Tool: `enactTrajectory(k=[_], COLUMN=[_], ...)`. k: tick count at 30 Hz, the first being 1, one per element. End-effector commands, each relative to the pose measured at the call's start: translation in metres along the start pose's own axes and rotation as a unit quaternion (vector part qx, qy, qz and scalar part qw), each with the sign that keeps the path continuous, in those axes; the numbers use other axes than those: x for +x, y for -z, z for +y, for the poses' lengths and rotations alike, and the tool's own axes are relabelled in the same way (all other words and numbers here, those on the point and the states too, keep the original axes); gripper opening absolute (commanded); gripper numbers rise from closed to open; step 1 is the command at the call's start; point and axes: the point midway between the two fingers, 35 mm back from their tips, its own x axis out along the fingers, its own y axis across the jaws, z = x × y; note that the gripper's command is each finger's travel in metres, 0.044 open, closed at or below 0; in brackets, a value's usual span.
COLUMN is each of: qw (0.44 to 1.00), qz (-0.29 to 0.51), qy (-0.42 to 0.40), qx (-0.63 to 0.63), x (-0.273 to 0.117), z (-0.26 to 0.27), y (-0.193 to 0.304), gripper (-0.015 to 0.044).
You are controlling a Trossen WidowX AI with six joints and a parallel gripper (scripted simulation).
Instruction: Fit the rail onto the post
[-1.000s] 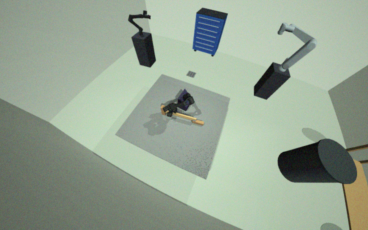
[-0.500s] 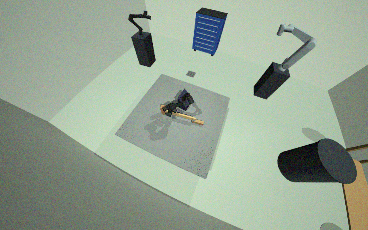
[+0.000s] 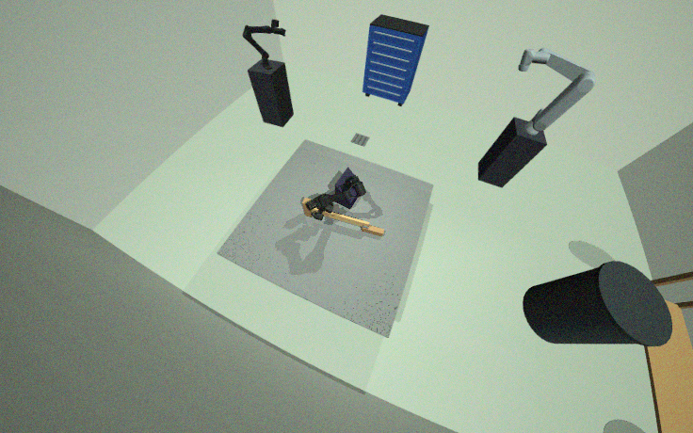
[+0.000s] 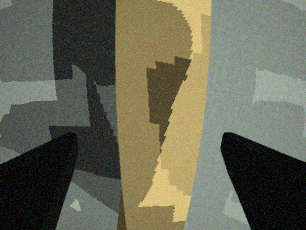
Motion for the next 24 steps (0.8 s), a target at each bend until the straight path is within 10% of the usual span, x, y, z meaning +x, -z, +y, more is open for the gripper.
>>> enactTrajectory(k=[1, 24], qw=[1.000, 1.000], qz=[0.000, 0.002], qy=[0.001, 0.005], qx=[0.000, -0.001], x=[0.000, -0.030], z=[0.000, 0.001], y=[0.000, -0.030], gripper=[0.0440, 0.0440])
